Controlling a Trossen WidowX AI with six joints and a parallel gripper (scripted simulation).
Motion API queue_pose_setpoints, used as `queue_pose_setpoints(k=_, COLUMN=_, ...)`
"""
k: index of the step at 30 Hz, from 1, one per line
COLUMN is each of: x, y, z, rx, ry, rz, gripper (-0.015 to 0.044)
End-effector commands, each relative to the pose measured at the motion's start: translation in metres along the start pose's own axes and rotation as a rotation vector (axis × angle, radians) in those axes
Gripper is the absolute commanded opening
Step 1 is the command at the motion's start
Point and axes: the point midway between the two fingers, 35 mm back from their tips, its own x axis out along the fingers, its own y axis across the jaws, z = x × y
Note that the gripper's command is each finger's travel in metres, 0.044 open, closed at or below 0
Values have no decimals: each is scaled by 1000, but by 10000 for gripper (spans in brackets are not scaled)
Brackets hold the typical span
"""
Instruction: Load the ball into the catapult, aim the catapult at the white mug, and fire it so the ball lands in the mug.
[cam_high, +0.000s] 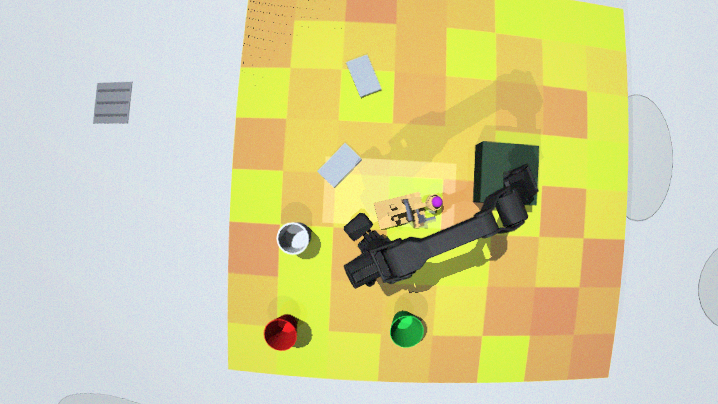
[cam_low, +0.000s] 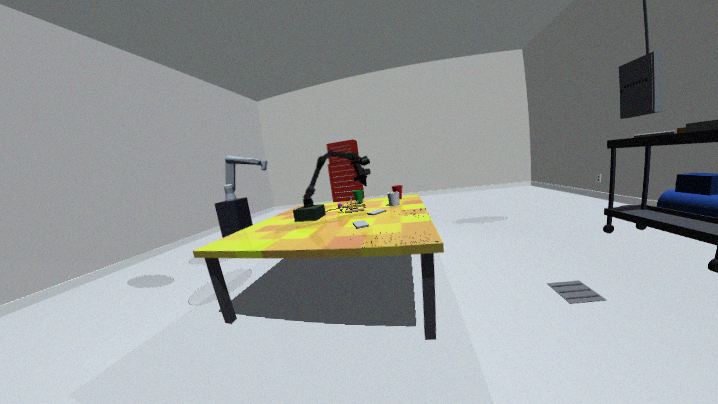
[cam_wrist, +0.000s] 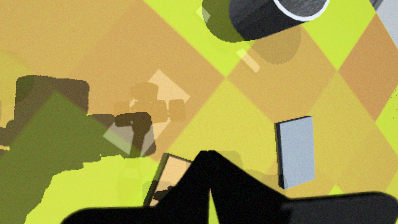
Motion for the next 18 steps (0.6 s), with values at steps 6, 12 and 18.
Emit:
queue_pose_setpoints(k=6, x=7, y=38, z=-39, rx=-229, ry=157, rz=-29, gripper=0)
queue_pose_setpoints(k=12, x=10, y=59, z=-66, rx=-389, ry=263, rz=-46, gripper=0)
queue_pose_setpoints(k=18, x=10, y=76, z=-95, rx=-556, ry=367, rz=-64, gripper=0)
